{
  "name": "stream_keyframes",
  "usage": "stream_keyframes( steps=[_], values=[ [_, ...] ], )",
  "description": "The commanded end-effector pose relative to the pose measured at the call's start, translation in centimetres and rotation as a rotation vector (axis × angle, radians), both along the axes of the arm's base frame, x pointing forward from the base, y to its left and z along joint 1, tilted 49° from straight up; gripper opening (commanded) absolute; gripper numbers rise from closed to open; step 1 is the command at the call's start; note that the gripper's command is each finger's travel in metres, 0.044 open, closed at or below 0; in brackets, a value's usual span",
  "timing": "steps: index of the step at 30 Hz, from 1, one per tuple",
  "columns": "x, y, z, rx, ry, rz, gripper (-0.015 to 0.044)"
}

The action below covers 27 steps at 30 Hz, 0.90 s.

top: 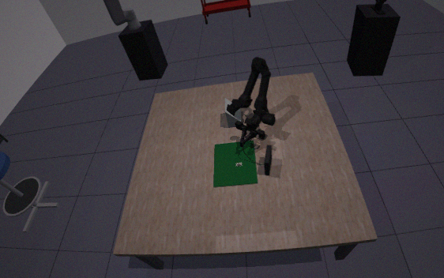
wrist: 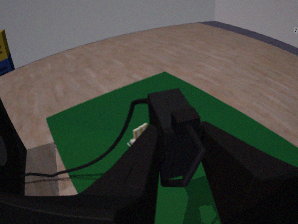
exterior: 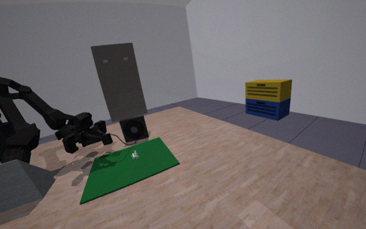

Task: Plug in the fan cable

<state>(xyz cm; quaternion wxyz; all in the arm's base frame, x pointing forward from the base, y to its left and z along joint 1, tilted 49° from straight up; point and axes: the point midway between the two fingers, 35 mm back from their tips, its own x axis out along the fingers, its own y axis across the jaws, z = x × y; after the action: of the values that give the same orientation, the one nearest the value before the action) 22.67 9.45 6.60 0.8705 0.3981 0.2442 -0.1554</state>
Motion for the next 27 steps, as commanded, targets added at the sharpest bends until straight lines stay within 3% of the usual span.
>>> stream_keyframes(
  steps=[1,27],
  values=[
    [0.0,0.2,-0.2,-0.001,-0.003,-0.006,0.0],
    [-0.4,2.0,-1.8,0.0,-0.002,-0.006,0.0]
  ],
)
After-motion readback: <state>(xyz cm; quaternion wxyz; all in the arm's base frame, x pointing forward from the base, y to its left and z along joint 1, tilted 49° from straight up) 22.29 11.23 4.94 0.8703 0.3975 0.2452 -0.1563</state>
